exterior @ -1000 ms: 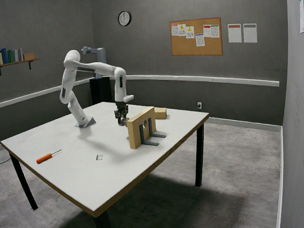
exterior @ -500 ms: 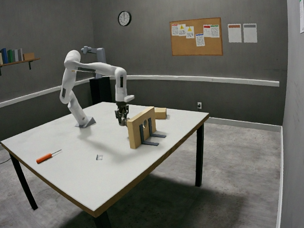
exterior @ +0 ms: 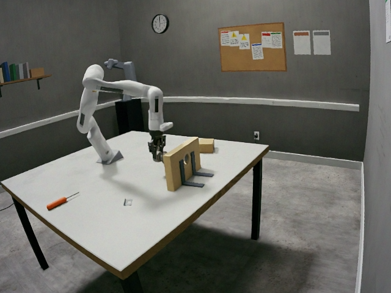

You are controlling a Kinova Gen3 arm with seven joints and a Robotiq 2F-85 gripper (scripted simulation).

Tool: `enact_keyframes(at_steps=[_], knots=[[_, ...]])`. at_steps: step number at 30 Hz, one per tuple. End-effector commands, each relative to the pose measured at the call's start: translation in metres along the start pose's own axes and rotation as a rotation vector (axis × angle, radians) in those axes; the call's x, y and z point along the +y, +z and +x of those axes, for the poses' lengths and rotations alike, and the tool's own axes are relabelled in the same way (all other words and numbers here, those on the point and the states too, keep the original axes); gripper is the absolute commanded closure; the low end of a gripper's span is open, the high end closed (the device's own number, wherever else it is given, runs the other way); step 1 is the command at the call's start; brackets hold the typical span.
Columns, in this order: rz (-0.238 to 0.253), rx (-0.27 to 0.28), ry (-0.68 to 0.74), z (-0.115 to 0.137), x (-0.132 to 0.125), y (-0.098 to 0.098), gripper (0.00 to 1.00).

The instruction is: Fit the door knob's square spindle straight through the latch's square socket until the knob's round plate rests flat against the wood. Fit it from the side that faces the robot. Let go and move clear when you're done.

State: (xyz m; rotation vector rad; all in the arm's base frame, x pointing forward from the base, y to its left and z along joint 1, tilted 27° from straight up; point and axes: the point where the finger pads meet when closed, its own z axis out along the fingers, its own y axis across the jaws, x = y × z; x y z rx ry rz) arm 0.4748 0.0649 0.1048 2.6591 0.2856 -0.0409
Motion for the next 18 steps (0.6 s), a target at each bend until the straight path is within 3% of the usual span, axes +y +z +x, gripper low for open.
enact_keyframes(at_steps=[1, 18], knots=[[0.001, 0.002, 0.000, 0.0021, -0.0003, -0.0011, 0.37], [0.001, 0.002, 0.000, 0.0049, -0.0003, -0.0013, 0.37]])
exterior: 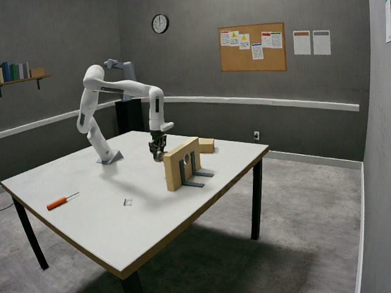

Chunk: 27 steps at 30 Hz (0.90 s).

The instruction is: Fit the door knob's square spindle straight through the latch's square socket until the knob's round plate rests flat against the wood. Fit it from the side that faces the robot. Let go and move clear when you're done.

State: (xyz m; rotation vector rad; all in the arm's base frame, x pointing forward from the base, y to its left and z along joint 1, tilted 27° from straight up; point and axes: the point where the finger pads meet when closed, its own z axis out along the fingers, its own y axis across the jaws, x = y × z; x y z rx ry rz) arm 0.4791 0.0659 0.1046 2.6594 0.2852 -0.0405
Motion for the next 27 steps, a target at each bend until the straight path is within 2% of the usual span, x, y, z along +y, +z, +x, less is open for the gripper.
enact_keyframes(at_steps=[1, 27], knots=[[0.000, 0.002, 0.000, 0.0004, -0.0002, -0.0010, 0.37], [0.000, 0.002, 0.000, 0.0054, -0.0002, -0.0014, 0.37]])
